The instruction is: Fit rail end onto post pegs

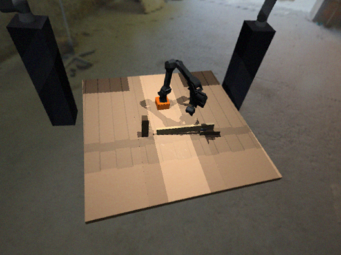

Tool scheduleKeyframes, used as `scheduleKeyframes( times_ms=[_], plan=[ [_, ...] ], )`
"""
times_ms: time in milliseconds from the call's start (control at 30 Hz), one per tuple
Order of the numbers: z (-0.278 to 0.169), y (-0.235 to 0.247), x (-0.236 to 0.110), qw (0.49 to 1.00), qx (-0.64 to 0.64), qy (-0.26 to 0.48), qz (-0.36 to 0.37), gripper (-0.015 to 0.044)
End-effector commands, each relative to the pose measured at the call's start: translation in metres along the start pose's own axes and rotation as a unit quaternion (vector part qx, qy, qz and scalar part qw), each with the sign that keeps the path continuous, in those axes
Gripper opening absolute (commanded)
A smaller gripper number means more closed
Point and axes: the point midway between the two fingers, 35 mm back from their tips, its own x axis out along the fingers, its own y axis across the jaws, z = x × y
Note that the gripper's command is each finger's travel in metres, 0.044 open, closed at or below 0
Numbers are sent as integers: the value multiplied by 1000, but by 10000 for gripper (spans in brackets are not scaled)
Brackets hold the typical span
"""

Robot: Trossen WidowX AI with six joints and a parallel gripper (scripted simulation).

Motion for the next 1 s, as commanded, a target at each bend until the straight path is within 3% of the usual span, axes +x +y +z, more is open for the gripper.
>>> scheduleKeyframes(
  times_ms=[0, 400, 967],
  plan=[
    [-30, -64, 15, 996, -86, 30, -23, 440],
    [-114, -157, 34, 964, -249, 90, -23, 440],
    [-117, -161, 45, 963, -252, 91, -22, 440]
  ],
)
